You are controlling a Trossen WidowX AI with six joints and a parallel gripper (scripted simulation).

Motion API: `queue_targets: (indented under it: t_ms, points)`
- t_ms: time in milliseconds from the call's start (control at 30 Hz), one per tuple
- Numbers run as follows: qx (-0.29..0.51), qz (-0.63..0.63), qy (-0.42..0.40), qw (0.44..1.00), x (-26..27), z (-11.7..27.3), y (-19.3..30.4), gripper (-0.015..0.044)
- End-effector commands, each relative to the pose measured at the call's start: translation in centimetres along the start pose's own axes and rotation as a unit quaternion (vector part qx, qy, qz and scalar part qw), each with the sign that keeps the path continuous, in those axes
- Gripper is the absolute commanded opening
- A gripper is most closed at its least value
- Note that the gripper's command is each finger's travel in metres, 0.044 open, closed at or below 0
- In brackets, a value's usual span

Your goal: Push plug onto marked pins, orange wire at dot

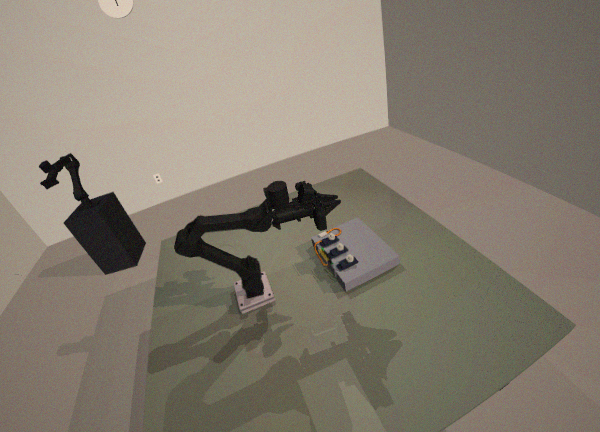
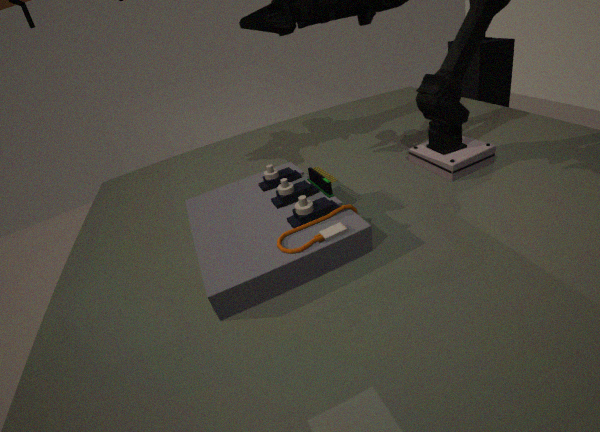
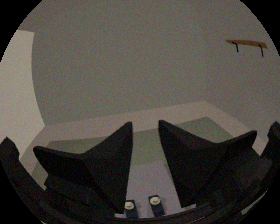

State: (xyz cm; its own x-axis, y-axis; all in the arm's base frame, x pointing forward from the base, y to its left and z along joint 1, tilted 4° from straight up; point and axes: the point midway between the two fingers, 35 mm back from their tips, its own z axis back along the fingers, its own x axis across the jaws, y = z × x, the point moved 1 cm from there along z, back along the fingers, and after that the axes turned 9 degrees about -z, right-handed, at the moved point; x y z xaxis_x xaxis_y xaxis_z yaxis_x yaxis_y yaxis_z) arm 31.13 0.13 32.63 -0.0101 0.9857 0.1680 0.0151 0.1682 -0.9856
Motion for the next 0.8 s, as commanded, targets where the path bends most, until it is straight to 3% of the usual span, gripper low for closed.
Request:
queue_targets:
  t_ms: [0,400,767]
  points:
    - [0.047,-0.009,-0.006,0.999,0.9,-1.3,1.4,0.0115]
    - [0.247,-0.030,-0.017,0.968,4.7,-5.1,7.4,0.0115]
    - [0.423,-0.019,-0.008,0.906,8.6,-6.1,13.6,0.0115]
